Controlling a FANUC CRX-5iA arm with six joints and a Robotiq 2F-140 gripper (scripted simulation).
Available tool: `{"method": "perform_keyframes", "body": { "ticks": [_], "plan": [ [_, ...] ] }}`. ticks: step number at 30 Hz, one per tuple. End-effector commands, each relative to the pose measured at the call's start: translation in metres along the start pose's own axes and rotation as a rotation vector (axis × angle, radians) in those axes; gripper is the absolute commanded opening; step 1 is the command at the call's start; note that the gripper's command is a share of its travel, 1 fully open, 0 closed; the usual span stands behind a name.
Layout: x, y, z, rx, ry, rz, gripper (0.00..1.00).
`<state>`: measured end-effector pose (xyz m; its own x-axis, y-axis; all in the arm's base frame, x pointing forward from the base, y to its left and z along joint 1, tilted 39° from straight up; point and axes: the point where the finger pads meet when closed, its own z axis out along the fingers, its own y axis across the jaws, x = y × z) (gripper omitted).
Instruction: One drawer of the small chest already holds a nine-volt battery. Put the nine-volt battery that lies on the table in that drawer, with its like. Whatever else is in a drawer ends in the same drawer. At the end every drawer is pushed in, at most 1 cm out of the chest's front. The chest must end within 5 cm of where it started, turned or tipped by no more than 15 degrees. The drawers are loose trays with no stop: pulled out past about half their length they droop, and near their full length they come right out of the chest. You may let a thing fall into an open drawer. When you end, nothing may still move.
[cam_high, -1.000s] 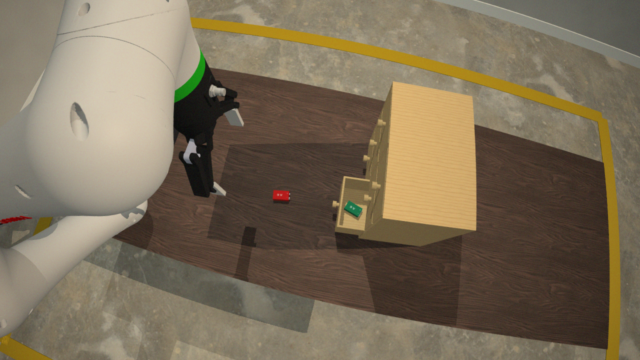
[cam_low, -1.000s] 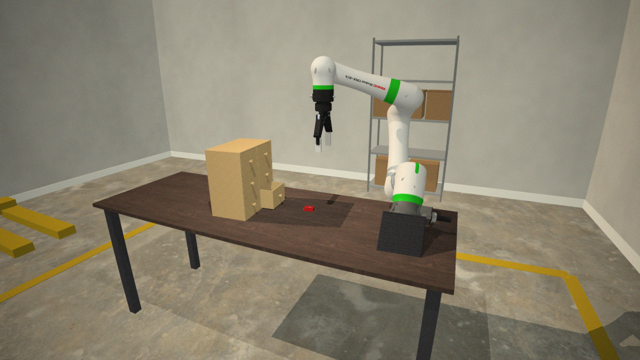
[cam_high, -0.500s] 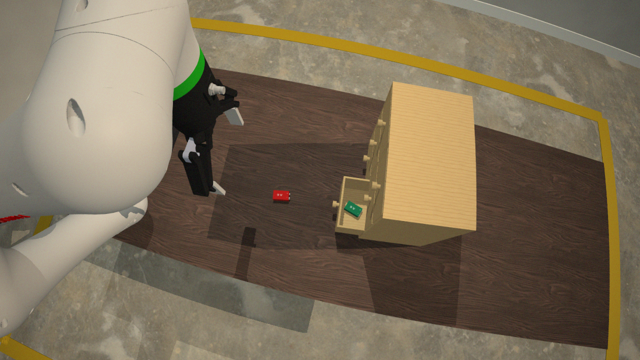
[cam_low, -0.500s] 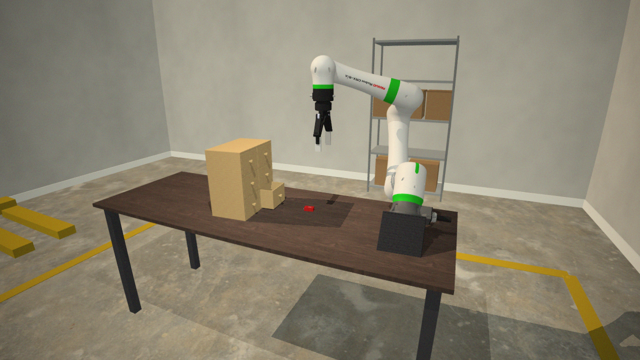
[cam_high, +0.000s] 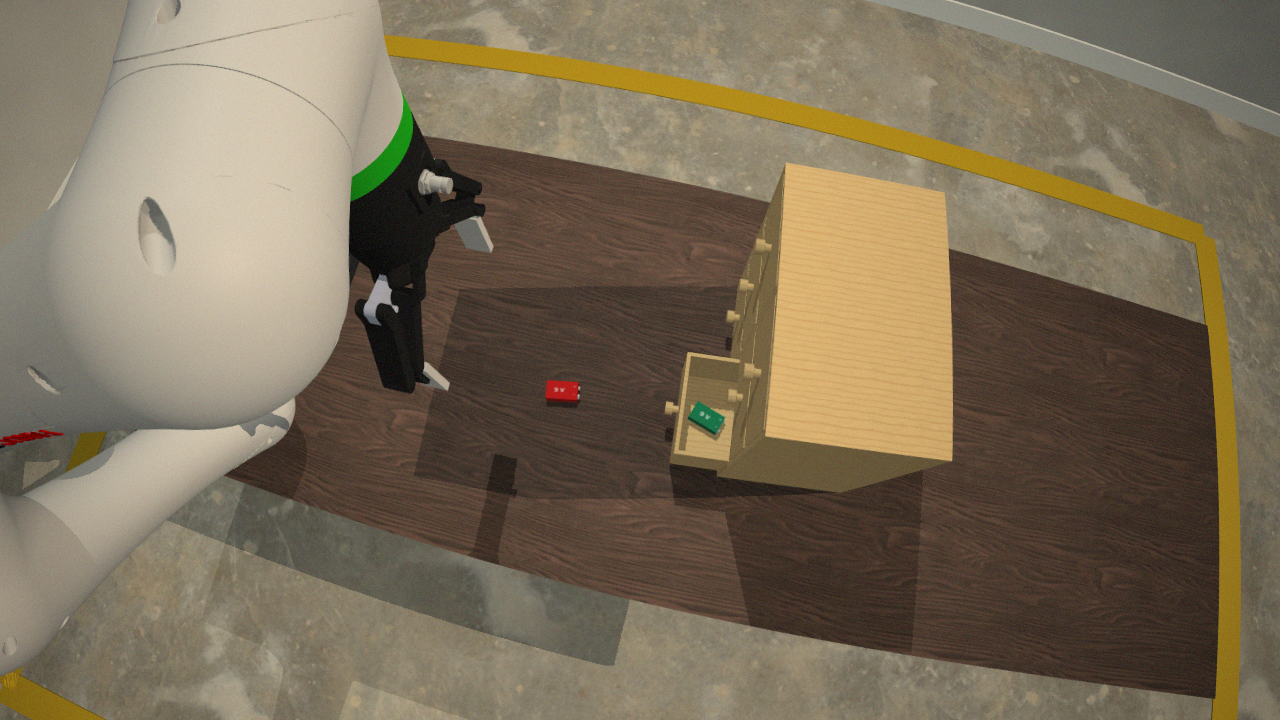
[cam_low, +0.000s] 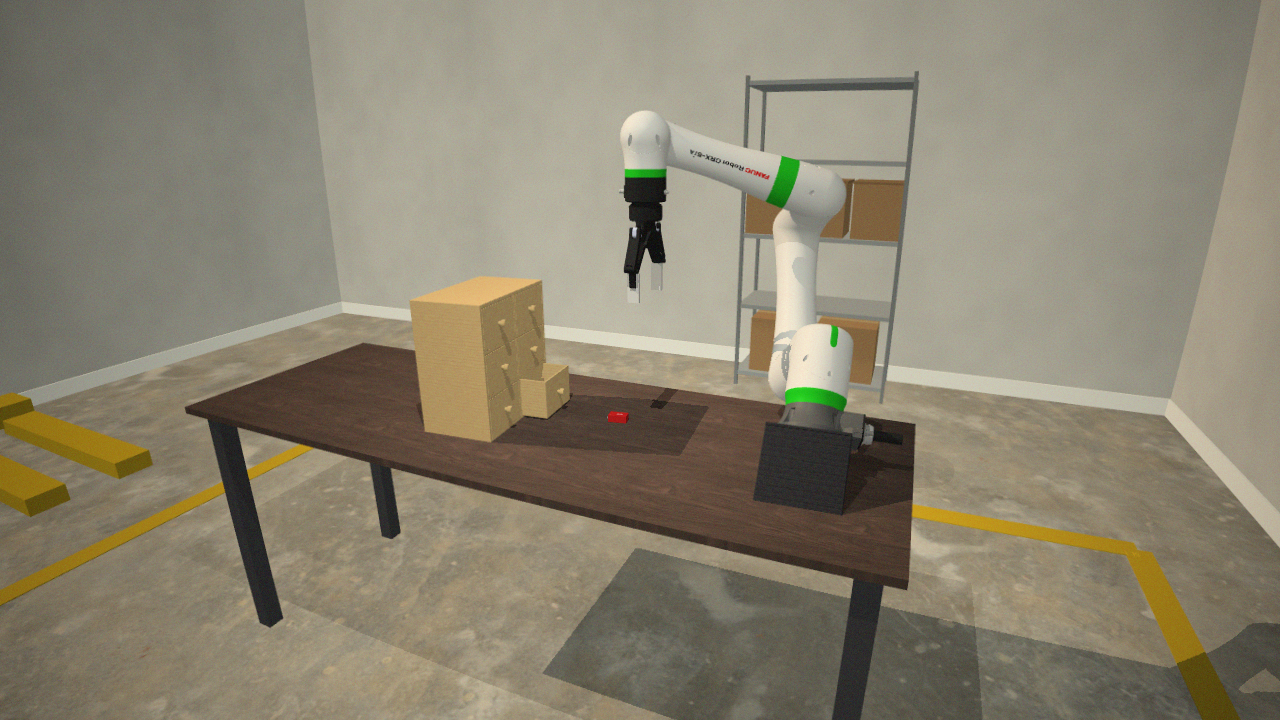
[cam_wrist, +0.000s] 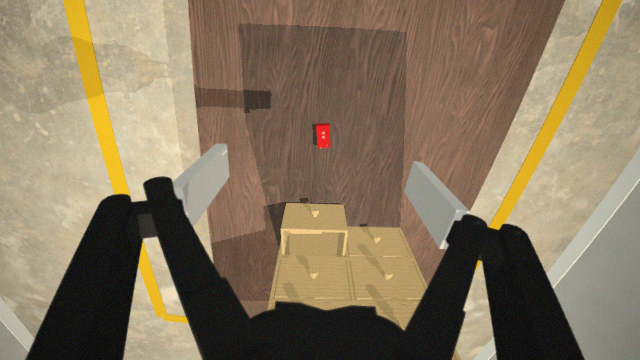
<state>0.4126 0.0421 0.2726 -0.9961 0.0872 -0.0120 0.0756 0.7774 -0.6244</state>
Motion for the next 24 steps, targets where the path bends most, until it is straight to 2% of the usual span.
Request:
{"method": "perform_keyframes", "body": {
  "ticks": [1,24],
  "plan": [
    [-0.001,0.000,0.000,0.000,0.000,0.015,1.00],
    [-0.012,0.001,0.000,0.000,0.000,0.280,1.00]
  ]
}}
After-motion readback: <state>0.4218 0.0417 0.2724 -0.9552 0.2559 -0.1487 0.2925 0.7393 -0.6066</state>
